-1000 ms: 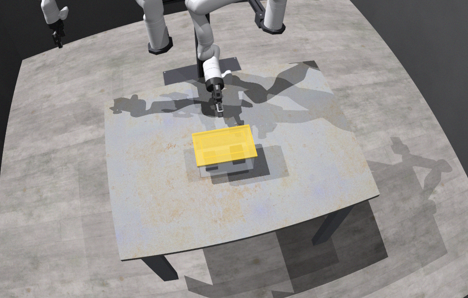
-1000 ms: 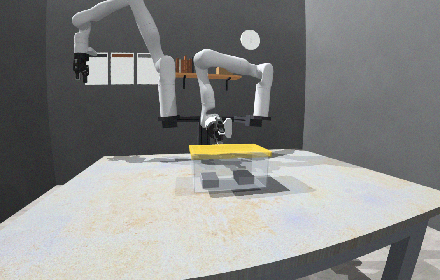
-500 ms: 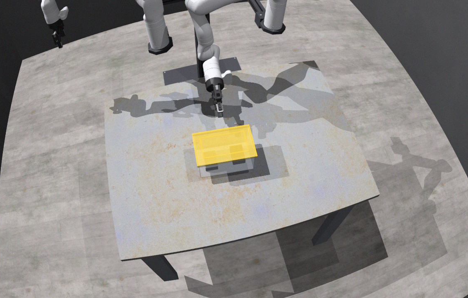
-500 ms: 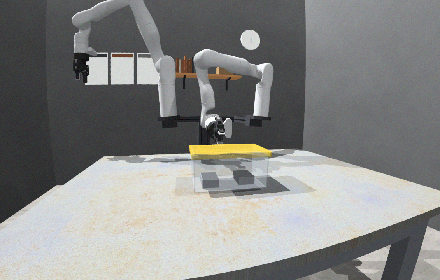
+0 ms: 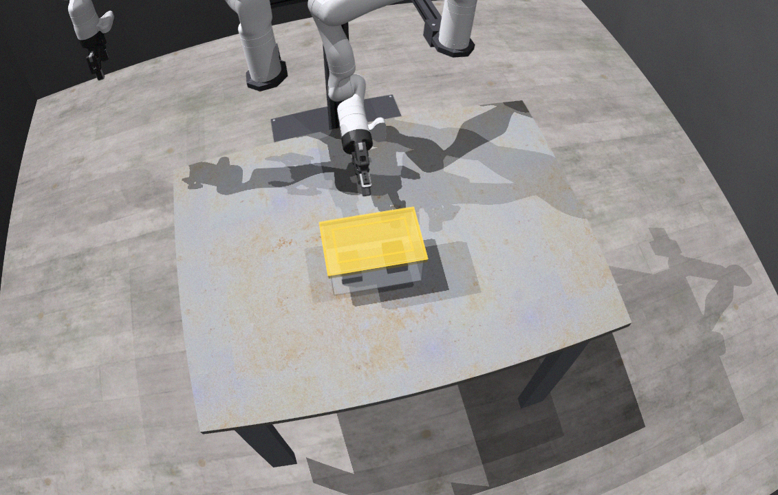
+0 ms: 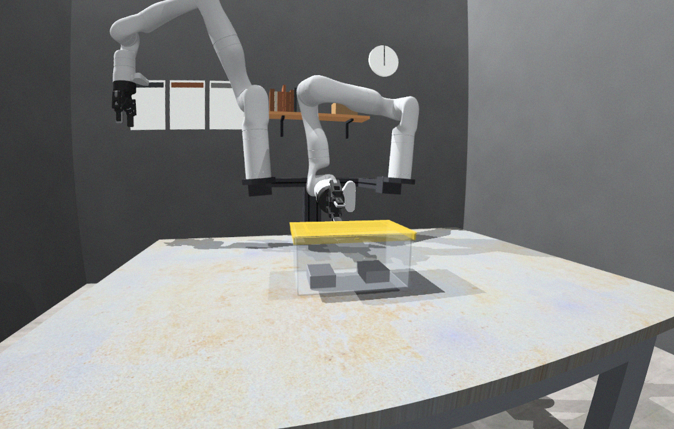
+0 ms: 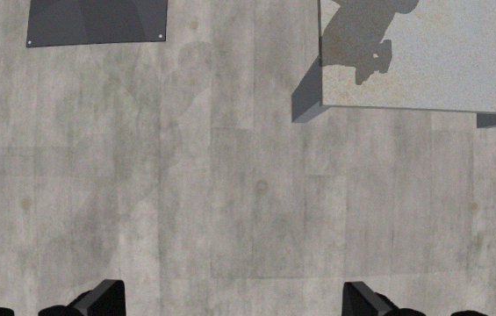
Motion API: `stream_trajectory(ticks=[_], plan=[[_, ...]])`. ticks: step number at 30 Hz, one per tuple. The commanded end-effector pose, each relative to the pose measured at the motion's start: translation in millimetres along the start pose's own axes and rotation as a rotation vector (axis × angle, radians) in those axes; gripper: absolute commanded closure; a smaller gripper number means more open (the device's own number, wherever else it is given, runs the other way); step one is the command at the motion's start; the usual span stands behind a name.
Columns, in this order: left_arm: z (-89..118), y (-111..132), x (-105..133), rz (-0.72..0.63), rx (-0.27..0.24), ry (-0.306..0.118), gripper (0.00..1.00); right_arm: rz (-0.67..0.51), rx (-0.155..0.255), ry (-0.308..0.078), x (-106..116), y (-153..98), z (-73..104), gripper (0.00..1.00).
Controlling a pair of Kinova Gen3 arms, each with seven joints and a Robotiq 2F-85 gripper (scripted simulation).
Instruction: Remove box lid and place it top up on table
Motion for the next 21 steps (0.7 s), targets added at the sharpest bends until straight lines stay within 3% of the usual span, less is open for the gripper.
stream_trajectory(ticks=[1, 21], plan=[[-2, 1, 0, 0.001, 0.001, 0.000, 0.552, 0.000, 0.000, -0.002, 0, 0, 0.8, 0.002], [-35, 1, 0, 0.001, 0.001, 0.000, 0.552, 0.000, 0.000, -0.002, 0, 0, 0.8, 0.002]])
Point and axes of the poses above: on each arm, the point where the finger pads meet when closed, its own z axis back along the fingers, its own y axis across the jaws, x = y × z, the point moved 5 cm from there along z, back along the fingers, and after that the axes turned 3 degrees about z, right-handed, at the moved point
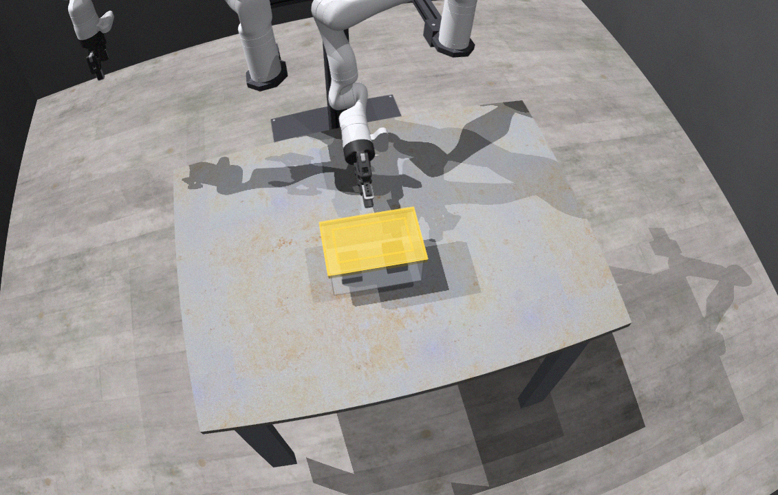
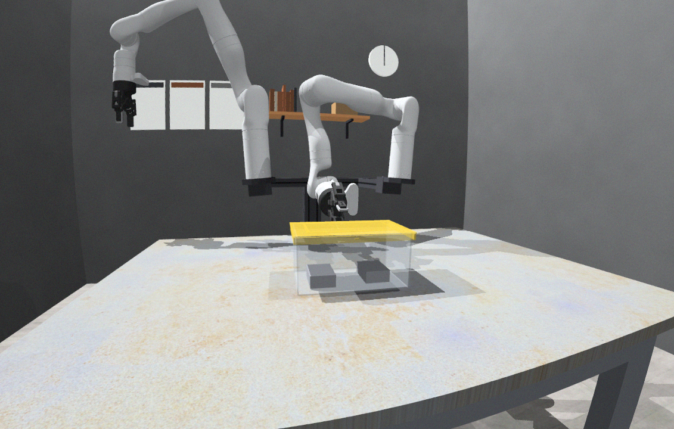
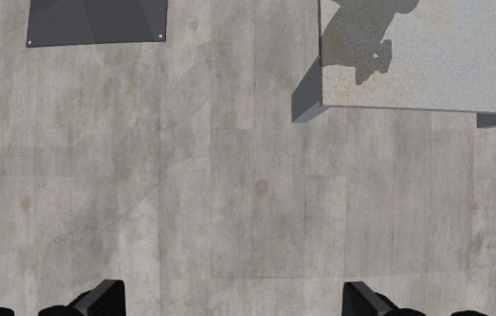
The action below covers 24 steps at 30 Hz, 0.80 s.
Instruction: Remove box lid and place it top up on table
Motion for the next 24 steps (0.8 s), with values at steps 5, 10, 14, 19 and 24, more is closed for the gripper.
stream_trajectory(ticks=[5, 10, 14, 19, 24], plan=[[-14, 1, 1, 0.001, 0.001, 0.000, 0.552, 0.000, 0.000, -0.002, 0, 0, 0.8, 0.002], [-19, 1, 1, 0.001, 0.001, 0.000, 0.552, 0.000, 0.000, -0.002, 0, 0, 0.8, 0.002], [-26, 1, 1, 0.001, 0.001, 0.000, 0.552, 0.000, 0.000, -0.002, 0, 0, 0.8, 0.002], [-32, 1, 1, 0.001, 0.001, 0.000, 0.552, 0.000, 0.000, -0.002, 0, 0, 0.8, 0.002], [-34, 1, 1, 0.001, 0.001, 0.000, 0.552, 0.000, 0.000, -0.002, 0, 0, 0.8, 0.002]])
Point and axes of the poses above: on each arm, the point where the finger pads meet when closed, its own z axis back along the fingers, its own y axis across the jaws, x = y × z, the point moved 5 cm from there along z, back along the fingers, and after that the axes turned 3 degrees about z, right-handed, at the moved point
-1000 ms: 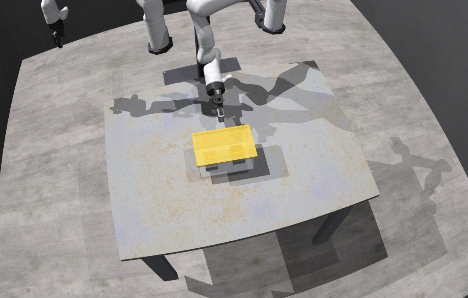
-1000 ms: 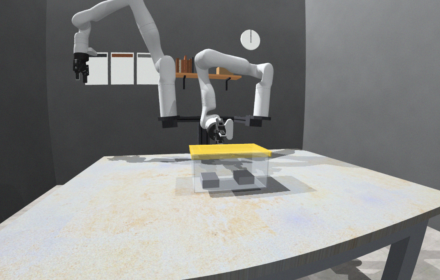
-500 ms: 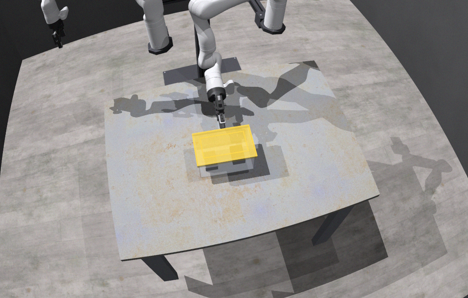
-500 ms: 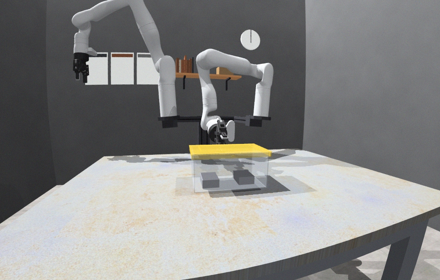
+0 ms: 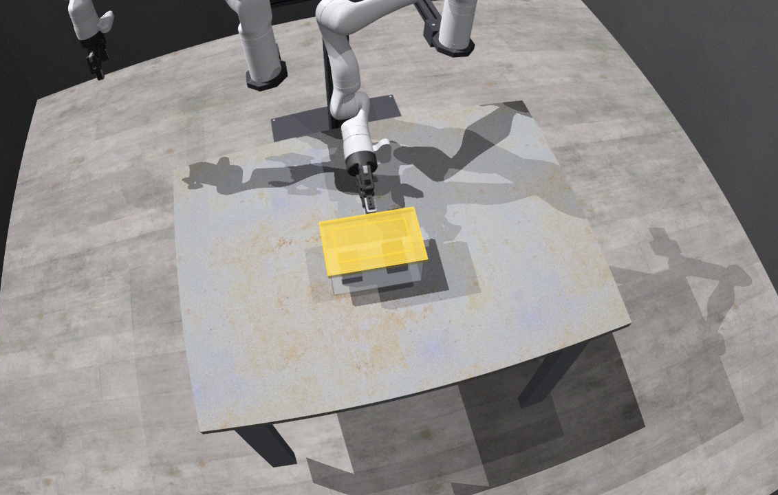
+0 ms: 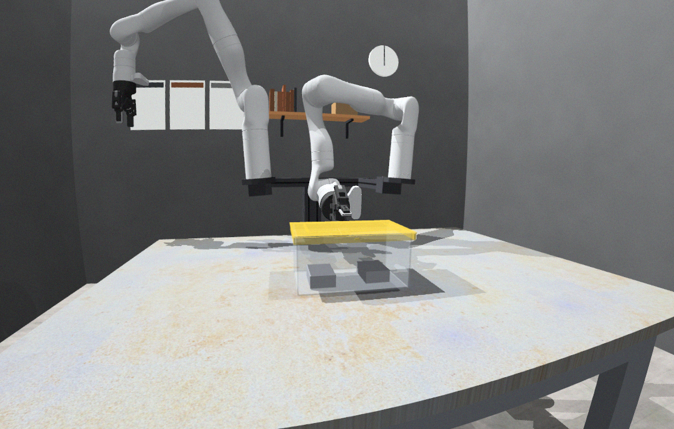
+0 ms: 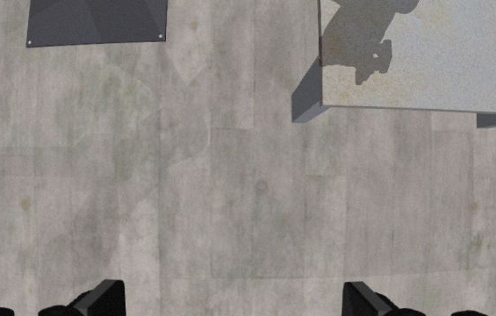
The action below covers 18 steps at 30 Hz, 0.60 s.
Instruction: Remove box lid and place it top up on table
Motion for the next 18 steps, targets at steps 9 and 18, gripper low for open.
stream_trajectory(ticks=[9, 18], plan=[[-2.0, 1.0, 0.6, 0.001, 0.001, 0.000, 0.552, 0.000, 0.000, -0.002, 0.3, -0.1, 0.8, 0.002], [-2.0, 1.0, 0.6, 0.001, 0.001, 0.000, 0.552, 0.000, 0.000, -0.002, 0.3, -0.1, 0.8, 0.002]])
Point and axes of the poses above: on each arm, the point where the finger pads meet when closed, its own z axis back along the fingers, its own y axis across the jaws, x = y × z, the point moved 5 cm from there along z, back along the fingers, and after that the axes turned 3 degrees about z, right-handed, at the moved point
